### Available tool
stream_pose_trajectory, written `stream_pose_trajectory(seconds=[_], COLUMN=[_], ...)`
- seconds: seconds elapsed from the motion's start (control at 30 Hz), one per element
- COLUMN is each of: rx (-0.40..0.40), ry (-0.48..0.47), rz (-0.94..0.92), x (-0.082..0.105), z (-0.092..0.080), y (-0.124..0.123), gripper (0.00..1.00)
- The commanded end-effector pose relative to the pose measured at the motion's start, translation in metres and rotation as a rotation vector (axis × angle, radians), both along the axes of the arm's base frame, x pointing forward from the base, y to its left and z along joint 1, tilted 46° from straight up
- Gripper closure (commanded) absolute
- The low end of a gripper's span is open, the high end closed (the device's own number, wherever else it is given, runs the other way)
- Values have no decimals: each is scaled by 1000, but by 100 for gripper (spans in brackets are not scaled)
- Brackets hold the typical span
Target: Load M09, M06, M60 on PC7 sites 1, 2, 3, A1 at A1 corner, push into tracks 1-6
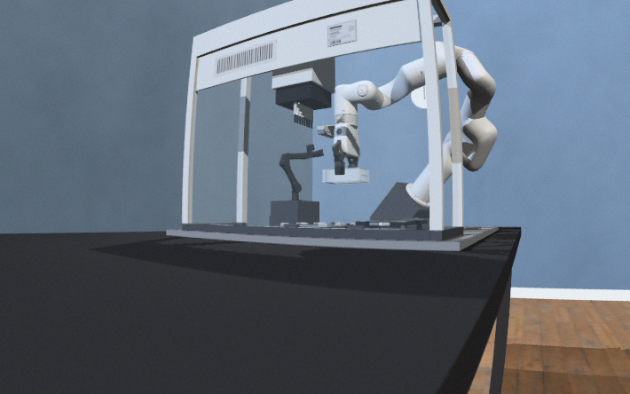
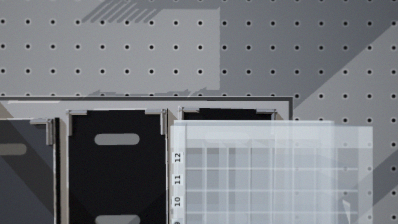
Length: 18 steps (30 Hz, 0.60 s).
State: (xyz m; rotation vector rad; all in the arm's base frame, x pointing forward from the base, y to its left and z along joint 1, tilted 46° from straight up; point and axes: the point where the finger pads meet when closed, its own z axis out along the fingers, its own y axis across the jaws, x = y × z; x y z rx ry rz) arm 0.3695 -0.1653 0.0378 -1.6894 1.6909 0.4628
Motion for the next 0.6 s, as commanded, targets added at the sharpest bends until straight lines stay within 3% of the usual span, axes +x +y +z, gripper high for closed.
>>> stream_pose_trajectory(seconds=[0.0,0.47,0.57], rx=[-16,-118,-125], ry=[-35,-353,-376], rz=[29,355,378], x=[0,-1,-1], z=[6,54,58], y=[2,53,57], gripper=[100,100,100])
